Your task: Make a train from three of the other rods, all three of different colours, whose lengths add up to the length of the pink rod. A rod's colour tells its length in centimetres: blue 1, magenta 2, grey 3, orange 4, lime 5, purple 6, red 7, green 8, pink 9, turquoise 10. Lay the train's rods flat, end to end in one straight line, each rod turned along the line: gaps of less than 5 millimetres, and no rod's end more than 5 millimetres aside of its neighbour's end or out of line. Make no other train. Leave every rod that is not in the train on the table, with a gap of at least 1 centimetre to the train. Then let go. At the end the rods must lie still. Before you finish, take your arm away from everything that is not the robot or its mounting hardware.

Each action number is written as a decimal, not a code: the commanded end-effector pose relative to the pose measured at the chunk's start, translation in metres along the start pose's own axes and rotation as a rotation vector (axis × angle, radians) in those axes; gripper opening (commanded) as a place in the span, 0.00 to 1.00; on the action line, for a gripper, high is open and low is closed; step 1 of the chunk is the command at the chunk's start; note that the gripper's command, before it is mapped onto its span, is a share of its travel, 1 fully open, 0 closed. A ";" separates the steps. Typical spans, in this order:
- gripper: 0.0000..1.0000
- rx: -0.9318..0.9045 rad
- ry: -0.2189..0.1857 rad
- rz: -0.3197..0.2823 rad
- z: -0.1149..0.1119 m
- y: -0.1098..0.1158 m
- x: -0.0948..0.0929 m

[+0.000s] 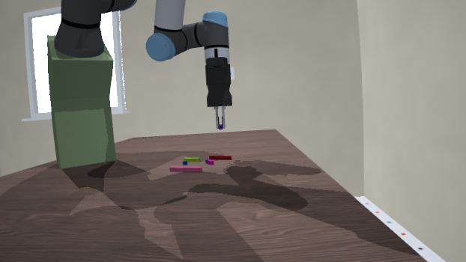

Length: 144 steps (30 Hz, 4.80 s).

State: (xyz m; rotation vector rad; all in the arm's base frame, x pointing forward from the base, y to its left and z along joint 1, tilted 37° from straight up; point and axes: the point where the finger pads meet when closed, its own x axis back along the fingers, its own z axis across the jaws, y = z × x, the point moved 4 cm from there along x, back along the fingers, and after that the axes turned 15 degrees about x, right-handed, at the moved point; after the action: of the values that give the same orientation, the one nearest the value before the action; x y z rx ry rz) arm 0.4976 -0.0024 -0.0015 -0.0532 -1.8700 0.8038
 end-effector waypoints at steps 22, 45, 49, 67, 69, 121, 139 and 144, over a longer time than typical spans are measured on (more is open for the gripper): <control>0.24 0.527 -0.003 0.016 0.032 -0.074 0.007; 0.24 0.545 -0.003 0.017 0.034 -0.077 0.007; 0.24 0.546 -0.003 0.016 0.034 -0.077 0.004; 0.24 0.546 -0.003 0.016 0.033 -0.078 -0.053; 0.24 0.546 -0.003 0.016 0.033 -0.079 -0.061; 0.24 0.546 -0.003 0.016 0.033 -0.079 -0.081; 0.24 0.546 -0.003 0.016 0.033 -0.080 -0.081; 0.24 0.546 -0.003 0.016 0.033 -0.080 -0.081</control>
State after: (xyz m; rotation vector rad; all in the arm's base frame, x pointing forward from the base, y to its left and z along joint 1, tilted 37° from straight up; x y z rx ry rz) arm 0.5316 -0.1120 -0.0310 0.2763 -1.5970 1.2967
